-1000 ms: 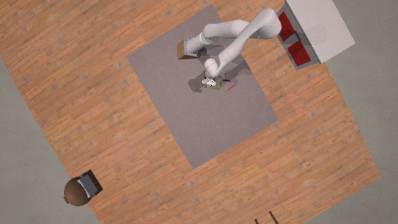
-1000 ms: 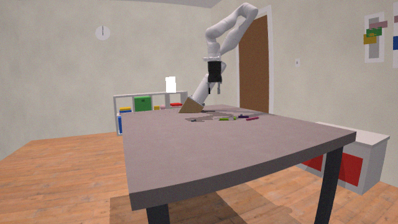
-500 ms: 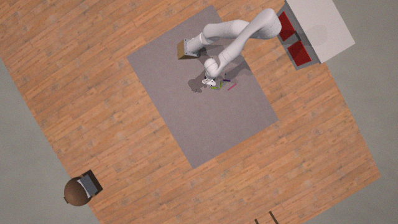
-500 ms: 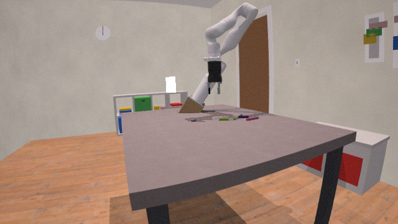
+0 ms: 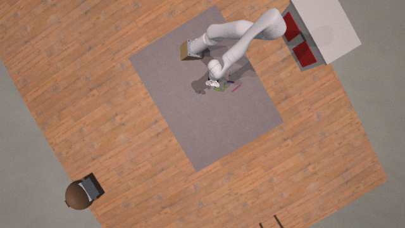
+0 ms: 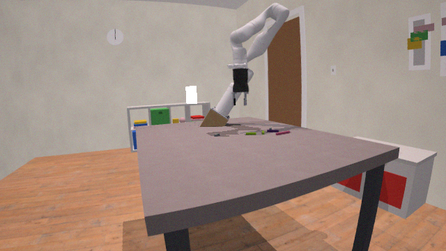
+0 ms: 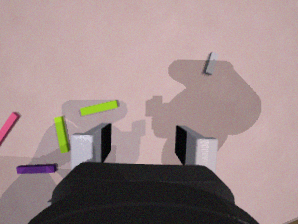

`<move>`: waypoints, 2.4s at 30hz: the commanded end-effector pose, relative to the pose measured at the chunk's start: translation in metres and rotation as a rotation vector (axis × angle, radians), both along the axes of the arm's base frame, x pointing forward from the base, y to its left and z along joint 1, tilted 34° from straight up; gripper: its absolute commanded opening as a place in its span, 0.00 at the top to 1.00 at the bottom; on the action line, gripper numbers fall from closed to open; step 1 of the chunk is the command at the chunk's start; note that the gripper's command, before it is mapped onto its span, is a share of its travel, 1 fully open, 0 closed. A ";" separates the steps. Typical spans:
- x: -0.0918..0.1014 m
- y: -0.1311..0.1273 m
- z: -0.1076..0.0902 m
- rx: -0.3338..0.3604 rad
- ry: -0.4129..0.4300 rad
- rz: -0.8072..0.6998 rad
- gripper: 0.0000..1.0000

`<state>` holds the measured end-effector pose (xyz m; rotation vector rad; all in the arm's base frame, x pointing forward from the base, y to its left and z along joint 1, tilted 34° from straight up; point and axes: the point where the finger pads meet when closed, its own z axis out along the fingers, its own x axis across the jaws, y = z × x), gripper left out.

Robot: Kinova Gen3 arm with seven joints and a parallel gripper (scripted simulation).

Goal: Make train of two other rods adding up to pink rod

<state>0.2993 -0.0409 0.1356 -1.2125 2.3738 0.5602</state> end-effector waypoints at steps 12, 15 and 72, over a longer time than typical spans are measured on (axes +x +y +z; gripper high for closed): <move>0.000 0.000 0.000 -0.001 -0.001 -0.001 0.00; 0.000 0.000 0.000 -0.001 -0.001 -0.001 0.00; 0.005 -0.008 -0.012 -0.064 -0.123 0.257 0.00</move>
